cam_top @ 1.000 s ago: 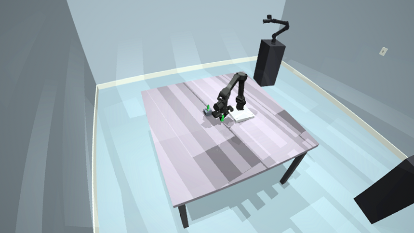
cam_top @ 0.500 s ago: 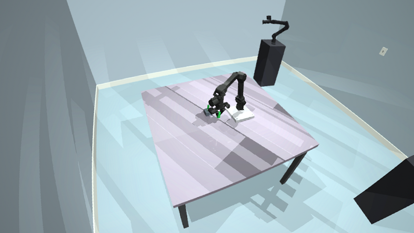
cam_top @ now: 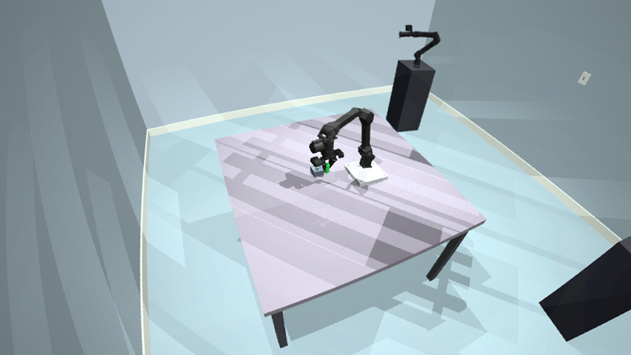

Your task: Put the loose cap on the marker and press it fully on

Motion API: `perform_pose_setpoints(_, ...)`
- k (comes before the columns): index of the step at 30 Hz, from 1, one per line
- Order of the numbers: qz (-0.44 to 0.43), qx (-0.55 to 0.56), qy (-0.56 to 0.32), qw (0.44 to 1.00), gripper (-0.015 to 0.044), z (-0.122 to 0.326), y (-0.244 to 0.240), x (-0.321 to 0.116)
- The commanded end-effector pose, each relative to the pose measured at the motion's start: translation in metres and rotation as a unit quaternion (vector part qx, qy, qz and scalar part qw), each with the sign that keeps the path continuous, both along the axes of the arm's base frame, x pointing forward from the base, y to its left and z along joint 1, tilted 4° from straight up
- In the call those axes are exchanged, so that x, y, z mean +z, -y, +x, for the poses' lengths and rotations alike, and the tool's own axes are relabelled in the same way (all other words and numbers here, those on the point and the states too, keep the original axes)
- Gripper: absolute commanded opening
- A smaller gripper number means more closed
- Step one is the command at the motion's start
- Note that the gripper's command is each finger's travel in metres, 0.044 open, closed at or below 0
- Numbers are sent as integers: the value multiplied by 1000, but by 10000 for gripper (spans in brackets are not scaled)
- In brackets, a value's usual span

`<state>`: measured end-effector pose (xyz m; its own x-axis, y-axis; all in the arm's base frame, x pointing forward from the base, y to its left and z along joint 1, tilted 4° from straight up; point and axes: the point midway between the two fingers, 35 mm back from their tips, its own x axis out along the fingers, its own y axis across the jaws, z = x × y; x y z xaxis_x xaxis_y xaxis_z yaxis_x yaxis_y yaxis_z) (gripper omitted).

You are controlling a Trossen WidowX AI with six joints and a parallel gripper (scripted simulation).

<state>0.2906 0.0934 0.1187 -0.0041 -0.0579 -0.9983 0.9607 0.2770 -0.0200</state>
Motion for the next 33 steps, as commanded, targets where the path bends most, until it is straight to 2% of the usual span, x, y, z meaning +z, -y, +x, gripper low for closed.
perform_pose_setpoints(1, -2, 1, 4, 1000, 0, 8, 14, 9)
perform_pose_setpoints(24, -6, 1, 5, 1000, 0, 27, 92, 42)
perform_pose_setpoints(33, -7, 1, 5, 1000, 0, 27, 95, 37)
